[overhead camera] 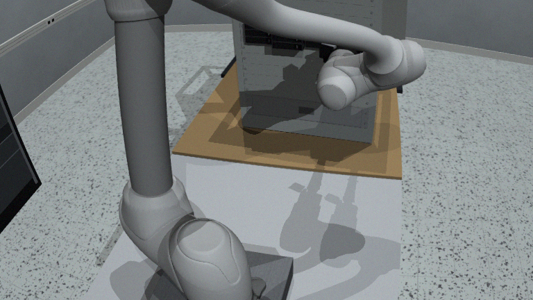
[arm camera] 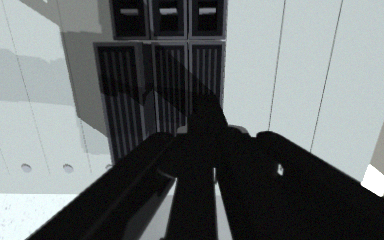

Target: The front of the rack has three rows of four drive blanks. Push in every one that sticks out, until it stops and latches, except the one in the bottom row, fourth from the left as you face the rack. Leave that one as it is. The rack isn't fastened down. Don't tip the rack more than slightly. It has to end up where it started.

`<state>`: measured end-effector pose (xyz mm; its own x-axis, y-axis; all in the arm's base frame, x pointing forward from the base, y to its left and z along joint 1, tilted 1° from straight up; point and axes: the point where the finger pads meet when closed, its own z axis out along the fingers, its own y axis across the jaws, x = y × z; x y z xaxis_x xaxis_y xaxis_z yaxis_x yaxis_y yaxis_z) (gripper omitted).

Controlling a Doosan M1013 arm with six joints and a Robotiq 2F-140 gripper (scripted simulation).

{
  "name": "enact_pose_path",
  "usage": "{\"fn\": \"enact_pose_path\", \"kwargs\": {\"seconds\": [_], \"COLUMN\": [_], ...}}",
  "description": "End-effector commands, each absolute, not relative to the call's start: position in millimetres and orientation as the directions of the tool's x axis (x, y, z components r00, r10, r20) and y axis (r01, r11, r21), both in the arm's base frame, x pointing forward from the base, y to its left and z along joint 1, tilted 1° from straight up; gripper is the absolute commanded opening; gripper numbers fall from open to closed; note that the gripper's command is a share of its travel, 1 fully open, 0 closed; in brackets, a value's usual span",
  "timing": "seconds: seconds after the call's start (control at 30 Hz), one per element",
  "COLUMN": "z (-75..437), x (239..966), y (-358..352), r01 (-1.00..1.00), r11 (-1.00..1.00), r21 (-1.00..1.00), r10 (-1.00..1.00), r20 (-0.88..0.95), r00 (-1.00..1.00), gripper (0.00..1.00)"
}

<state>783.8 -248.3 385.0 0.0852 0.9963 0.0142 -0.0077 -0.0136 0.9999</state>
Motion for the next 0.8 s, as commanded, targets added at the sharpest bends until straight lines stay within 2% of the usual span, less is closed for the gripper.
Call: {"fn": "enact_pose_path", "kwargs": {"seconds": [0.0, 0.53, 0.77], "z": [386, 386, 386], "x": [784, 783, 757], "y": [-248, -248, -246], "r01": [-0.009, -0.009, -0.009], "r11": [-0.013, -0.013, -0.013], "r21": [1.000, 1.000, 1.000], "r10": [0.996, 0.996, 0.996], "r20": [0.014, 0.014, 0.014], "r00": [0.085, 0.085, 0.085], "gripper": [0.10, 0.10, 0.10]}}
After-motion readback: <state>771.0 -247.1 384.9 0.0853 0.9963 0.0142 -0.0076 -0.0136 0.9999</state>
